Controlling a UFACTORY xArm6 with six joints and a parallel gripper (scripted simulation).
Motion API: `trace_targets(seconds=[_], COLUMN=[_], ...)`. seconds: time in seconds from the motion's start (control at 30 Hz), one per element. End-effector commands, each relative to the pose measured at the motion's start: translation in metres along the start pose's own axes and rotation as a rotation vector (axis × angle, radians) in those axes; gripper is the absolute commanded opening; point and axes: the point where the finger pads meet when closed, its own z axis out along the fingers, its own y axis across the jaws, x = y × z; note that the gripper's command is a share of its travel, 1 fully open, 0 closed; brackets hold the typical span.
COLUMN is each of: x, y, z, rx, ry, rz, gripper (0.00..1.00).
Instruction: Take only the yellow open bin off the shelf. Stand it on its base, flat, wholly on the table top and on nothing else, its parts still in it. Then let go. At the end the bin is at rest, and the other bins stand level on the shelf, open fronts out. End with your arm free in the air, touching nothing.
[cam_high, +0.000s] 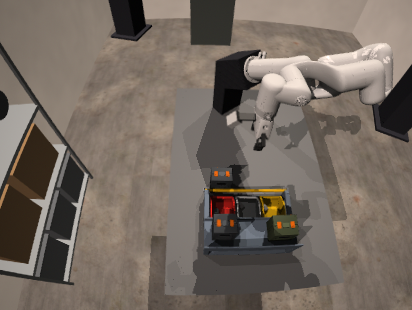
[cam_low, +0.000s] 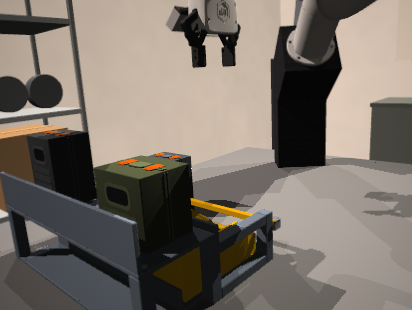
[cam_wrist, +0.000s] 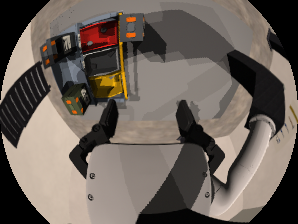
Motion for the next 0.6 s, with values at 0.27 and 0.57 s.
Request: trace_targets(seconds=[0.27,0.57], x=[0.001,-0.001], y=[-0.018,-0.072], z=[0.002,0.002], rx=[-0.003,-0.002], ry=[0.002,0.002], rz=[-0.001,-0.001], gripper=[1.0,1.0])
